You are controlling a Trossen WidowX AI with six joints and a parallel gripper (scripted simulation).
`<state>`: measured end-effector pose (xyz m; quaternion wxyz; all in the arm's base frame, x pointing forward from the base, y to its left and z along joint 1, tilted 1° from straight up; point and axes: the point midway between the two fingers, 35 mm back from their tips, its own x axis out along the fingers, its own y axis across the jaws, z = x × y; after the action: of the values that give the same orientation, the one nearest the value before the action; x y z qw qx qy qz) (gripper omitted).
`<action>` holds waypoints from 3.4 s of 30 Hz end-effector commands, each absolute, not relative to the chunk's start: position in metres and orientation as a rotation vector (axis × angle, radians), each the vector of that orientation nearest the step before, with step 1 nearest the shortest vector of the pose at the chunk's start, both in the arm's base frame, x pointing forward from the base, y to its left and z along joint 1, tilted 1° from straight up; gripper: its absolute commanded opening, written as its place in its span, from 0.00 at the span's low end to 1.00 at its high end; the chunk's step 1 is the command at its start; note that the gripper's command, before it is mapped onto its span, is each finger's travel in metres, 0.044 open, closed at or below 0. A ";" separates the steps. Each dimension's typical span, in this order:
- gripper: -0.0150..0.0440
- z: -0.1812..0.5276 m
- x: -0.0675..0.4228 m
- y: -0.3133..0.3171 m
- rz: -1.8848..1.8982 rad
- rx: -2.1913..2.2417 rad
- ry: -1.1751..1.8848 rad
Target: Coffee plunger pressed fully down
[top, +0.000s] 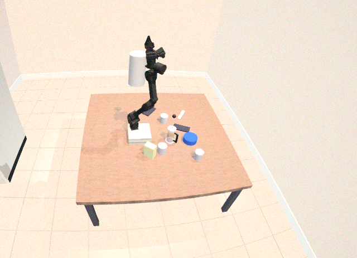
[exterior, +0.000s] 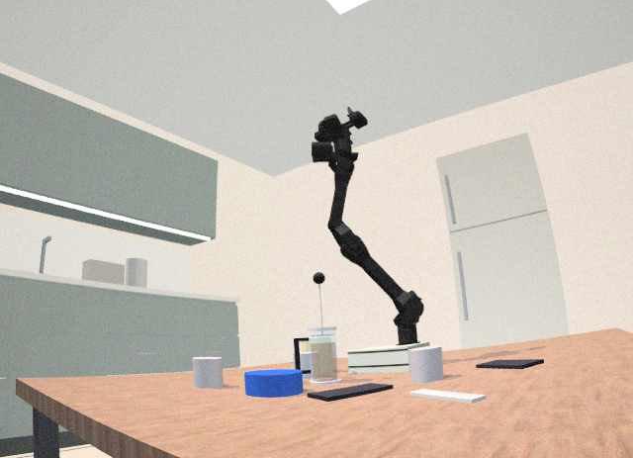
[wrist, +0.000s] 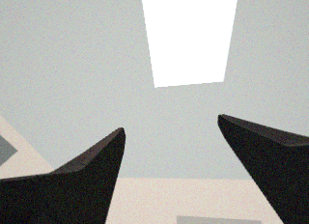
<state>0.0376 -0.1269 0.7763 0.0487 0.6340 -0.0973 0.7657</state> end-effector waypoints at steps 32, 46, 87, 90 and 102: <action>1.00 0.636 0.100 0.133 1.033 0.694 -0.314; 1.00 0.484 0.241 0.065 0.274 0.284 -0.029; 1.00 0.229 0.232 -0.127 -0.512 0.116 0.515; 1.00 0.227 0.236 -0.129 -0.512 0.116 0.515; 1.00 0.217 0.250 -0.137 -0.511 0.115 0.514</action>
<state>0.2457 -0.1349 0.2253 -0.9344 -0.0570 -0.2453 0.2518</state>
